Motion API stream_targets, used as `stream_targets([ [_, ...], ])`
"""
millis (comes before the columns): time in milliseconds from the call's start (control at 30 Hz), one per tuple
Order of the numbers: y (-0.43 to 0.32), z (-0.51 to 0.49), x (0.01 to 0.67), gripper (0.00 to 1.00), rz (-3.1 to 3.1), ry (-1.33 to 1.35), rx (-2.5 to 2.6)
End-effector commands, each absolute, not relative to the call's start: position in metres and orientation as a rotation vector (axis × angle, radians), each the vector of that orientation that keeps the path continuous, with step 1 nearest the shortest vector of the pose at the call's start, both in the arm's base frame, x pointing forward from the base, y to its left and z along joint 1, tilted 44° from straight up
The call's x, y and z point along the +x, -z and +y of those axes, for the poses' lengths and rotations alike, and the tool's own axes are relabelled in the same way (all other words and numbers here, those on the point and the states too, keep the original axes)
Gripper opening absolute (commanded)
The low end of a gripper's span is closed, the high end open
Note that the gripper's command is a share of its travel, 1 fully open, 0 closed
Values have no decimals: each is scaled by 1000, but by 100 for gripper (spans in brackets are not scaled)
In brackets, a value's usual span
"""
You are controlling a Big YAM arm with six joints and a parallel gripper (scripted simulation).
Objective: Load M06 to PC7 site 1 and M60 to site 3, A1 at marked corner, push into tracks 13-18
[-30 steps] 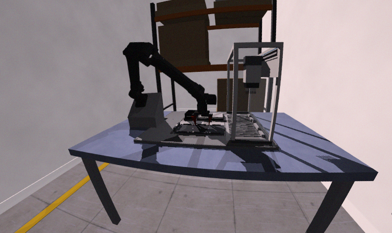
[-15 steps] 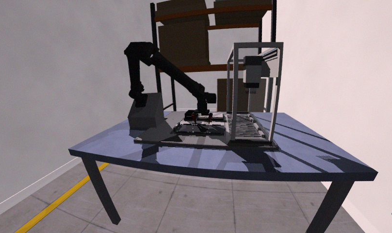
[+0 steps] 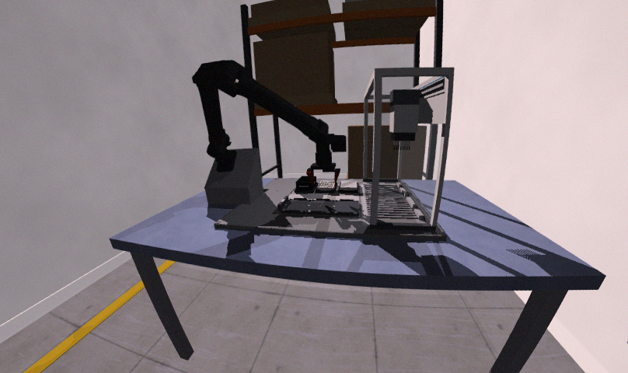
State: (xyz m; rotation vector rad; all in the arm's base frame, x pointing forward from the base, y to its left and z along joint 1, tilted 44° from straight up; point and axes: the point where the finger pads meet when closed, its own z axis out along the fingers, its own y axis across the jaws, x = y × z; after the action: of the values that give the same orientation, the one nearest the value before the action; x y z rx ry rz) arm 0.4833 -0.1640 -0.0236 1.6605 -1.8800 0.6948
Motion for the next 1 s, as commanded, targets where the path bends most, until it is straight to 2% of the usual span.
stream_targets([
  [0,-9,-143,507,100,-1916,-767,1664],
  [500,-43,-110,509,100,-1923,-766,1667],
  [533,-21,-107,509,100,-1906,-734,1664],
  [967,29,-70,551,100,-1907,-734,1667],
])
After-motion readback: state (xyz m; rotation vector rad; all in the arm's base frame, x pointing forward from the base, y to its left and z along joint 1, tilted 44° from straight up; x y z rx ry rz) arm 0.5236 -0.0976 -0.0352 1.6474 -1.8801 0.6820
